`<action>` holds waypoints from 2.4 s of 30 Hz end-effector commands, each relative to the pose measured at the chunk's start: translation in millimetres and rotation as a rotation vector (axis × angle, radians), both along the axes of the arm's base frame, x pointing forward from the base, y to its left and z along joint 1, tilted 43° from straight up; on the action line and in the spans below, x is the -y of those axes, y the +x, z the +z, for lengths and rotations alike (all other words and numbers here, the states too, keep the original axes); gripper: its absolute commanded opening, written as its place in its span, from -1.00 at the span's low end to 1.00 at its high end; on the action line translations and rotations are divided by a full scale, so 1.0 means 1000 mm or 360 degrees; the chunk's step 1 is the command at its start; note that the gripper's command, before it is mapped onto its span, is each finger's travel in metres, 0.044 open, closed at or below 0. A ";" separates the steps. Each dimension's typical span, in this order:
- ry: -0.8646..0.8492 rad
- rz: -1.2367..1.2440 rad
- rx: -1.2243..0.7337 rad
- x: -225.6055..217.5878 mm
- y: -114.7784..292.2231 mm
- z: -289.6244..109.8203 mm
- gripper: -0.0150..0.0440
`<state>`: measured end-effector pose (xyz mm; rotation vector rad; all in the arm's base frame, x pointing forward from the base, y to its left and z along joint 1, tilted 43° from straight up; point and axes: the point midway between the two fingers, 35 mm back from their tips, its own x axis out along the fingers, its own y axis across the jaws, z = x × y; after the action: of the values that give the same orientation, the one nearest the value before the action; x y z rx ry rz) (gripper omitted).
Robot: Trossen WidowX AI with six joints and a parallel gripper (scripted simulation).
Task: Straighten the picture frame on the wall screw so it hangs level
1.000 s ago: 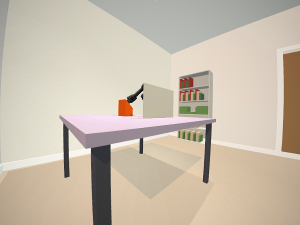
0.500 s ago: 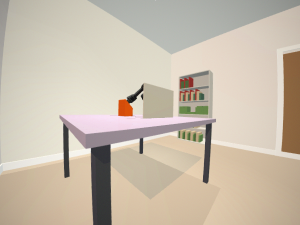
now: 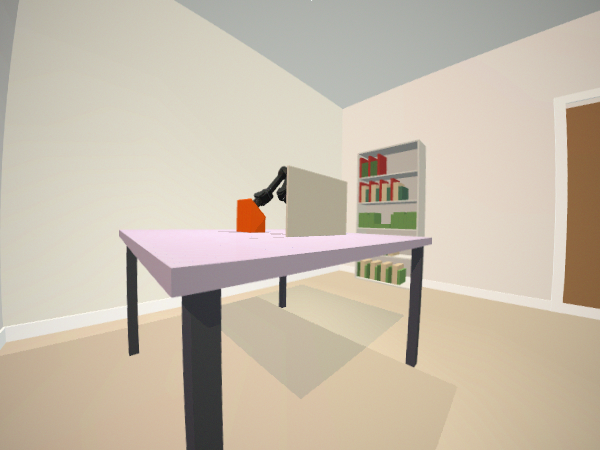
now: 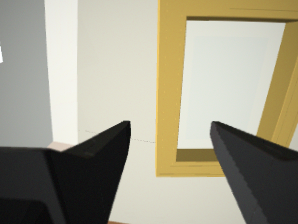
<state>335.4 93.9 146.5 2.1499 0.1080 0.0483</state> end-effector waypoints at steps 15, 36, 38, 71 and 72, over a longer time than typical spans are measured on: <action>-0.0180 0.0000 -0.0002 0.008 -0.058 0.016 0.39; -0.0209 -0.0005 -0.0001 0.038 -0.131 0.028 0.39; -0.0209 -0.0005 -0.0001 0.038 -0.131 0.028 0.39; -0.0209 -0.0005 -0.0001 0.038 -0.131 0.028 0.39; -0.0209 -0.0005 -0.0001 0.038 -0.131 0.028 0.39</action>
<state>204.3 56.7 175.9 2.0251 0.1085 0.0432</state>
